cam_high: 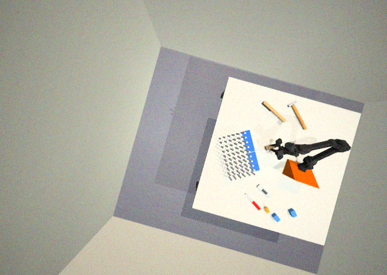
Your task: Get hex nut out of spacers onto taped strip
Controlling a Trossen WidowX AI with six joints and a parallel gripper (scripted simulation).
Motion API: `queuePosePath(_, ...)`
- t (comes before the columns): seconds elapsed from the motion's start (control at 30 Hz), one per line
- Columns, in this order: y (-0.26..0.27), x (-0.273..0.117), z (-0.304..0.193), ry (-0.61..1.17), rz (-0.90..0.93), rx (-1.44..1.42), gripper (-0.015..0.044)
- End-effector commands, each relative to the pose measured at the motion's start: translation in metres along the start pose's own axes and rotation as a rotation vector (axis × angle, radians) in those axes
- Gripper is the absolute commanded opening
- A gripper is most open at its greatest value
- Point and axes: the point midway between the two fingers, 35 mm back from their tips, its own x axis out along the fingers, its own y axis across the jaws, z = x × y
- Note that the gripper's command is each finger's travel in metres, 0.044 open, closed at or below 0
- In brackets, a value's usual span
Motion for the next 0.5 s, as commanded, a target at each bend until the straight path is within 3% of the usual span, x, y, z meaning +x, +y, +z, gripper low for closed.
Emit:
queuePosePath(0.0, -0.003, 0.0007, 0.003, -0.002, -0.008, 0.012, 0.0)
queuePosePath(0.47, -0.0035, 0.0042, 0.0088, -0.002, -0.009, 0.013, 0.0)
